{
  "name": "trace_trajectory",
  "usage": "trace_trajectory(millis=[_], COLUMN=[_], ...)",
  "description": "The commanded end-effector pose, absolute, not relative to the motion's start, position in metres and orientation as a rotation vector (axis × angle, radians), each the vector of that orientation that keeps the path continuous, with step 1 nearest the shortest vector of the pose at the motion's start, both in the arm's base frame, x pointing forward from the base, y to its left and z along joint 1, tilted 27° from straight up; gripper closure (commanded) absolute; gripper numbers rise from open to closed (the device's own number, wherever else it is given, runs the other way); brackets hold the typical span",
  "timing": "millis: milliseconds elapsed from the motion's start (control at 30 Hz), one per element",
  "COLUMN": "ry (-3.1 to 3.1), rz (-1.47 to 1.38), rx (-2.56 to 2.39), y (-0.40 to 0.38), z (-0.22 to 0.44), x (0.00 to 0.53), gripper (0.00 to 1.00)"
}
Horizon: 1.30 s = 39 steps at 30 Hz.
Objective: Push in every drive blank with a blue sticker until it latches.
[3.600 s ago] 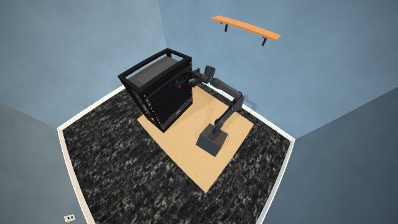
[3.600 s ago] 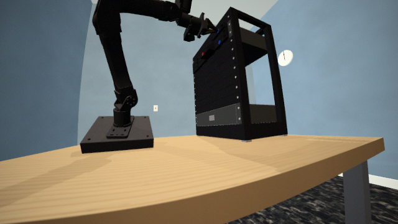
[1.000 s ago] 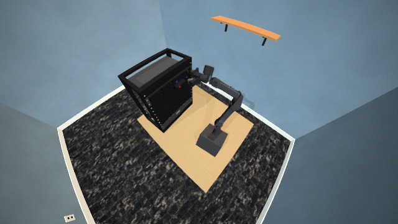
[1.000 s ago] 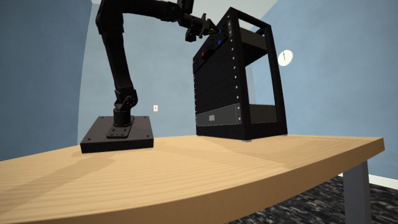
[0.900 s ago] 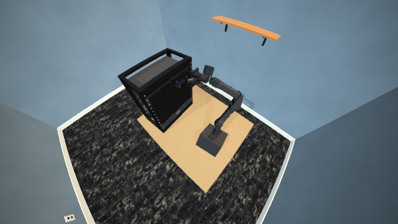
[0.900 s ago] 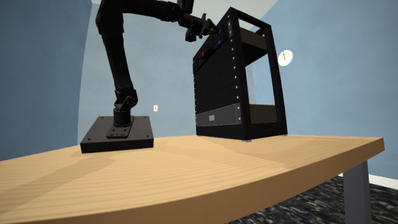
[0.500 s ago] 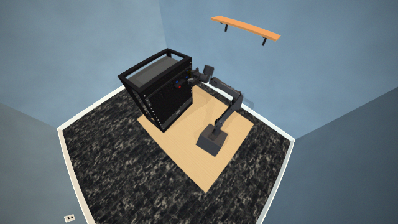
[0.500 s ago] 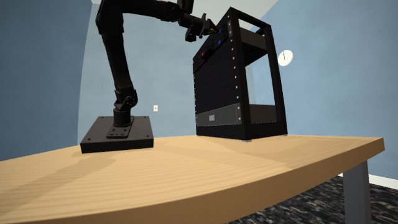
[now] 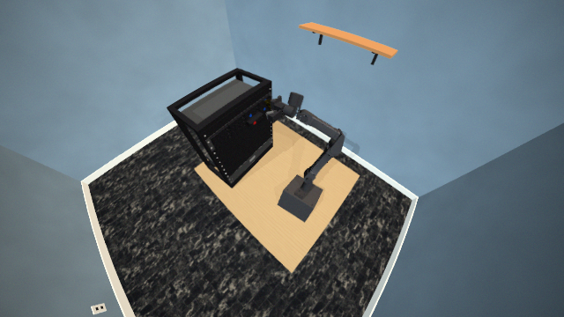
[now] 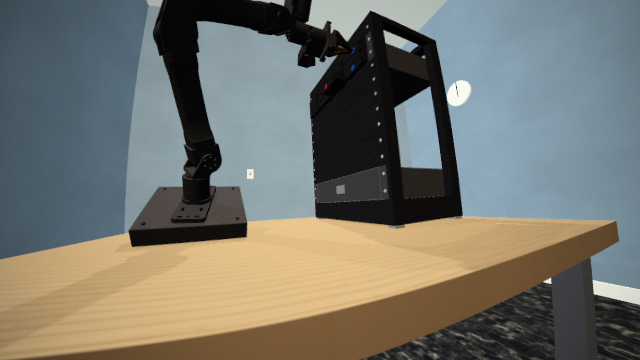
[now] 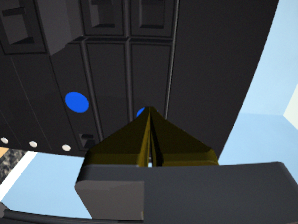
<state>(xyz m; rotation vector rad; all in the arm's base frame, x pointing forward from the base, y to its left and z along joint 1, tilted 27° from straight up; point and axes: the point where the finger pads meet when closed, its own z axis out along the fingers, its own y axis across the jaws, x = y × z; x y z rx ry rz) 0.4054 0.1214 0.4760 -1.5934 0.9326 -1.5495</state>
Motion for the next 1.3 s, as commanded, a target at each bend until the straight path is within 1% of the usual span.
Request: trace_trajectory(millis=[0, 167, 233, 400, 567, 633, 800, 833, 900, 1267], ry=[0.87, 0.885, 0.885, 0.879, 0.881, 0.88, 0.88, 0.881, 0.878, 0.871], rz=[-1.51, -1.513, -1.513, -1.519, -1.519, -1.518, -1.519, -1.519, -1.52, -1.528], rx=[-1.529, -1.555, -1.555, -1.559, -1.531, -1.559, -1.544, -1.499, -1.558, -1.562], y=[0.135, 0.13, 0.13, 0.128, 0.125, 0.132, 0.126, 0.121, 0.124, 0.111], z=[0.49, 0.483, 0.483, 0.482, 0.491, 0.483, 0.483, 0.5, 0.479, 0.47], x=[0.386, 0.343, 0.343, 0.307, 0.297, 0.305, 0.296, 0.289, 0.287, 0.233], gripper=[1.0, 1.0, 1.0, 1.0, 1.0, 1.0, 1.0, 1.0, 1.0, 1.0])
